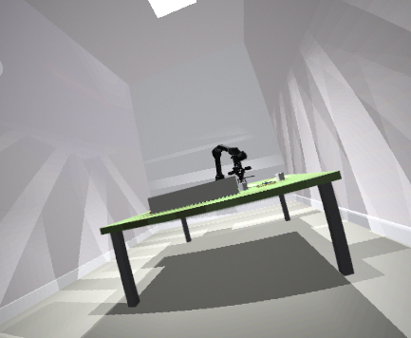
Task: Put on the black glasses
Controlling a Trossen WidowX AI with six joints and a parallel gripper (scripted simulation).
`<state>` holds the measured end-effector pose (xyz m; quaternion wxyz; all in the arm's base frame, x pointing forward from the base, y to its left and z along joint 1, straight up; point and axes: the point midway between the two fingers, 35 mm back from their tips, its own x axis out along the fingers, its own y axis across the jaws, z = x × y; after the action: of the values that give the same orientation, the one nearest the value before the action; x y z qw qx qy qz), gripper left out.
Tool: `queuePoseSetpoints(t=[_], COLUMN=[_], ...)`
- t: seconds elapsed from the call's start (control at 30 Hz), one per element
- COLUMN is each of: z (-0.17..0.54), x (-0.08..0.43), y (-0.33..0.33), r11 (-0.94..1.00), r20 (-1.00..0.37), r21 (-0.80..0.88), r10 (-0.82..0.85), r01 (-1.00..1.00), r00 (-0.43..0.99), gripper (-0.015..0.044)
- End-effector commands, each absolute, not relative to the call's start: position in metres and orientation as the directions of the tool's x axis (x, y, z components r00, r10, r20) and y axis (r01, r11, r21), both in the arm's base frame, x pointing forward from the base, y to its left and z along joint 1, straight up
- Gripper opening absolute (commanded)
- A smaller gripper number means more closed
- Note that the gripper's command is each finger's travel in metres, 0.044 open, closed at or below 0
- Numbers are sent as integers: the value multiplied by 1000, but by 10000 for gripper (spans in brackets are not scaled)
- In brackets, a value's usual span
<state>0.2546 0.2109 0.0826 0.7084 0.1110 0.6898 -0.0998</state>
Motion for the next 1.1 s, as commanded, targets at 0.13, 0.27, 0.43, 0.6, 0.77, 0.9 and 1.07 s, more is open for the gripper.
queuePoseSetpoints(t=[0.13,0.27,0.43,0.6,0.77,0.9,1.07], z=[81,81,81,81,81,81,81], x=[251,249,247,245,242,240,238], y=[209,207,206,205,203,202,201], r11=[954,954,954,954,954,954,954], r20=[-1000,-1000,-1000,-1000,-1000,-1000,-1000], r21=[19,19,19,19,19,18,18], r10=[12,12,12,12,12,12,12], r01=[299,299,299,299,299,299,299], r00=[26,25,25,25,25,25,24], gripper=[0,0,0,0,0,0,0])
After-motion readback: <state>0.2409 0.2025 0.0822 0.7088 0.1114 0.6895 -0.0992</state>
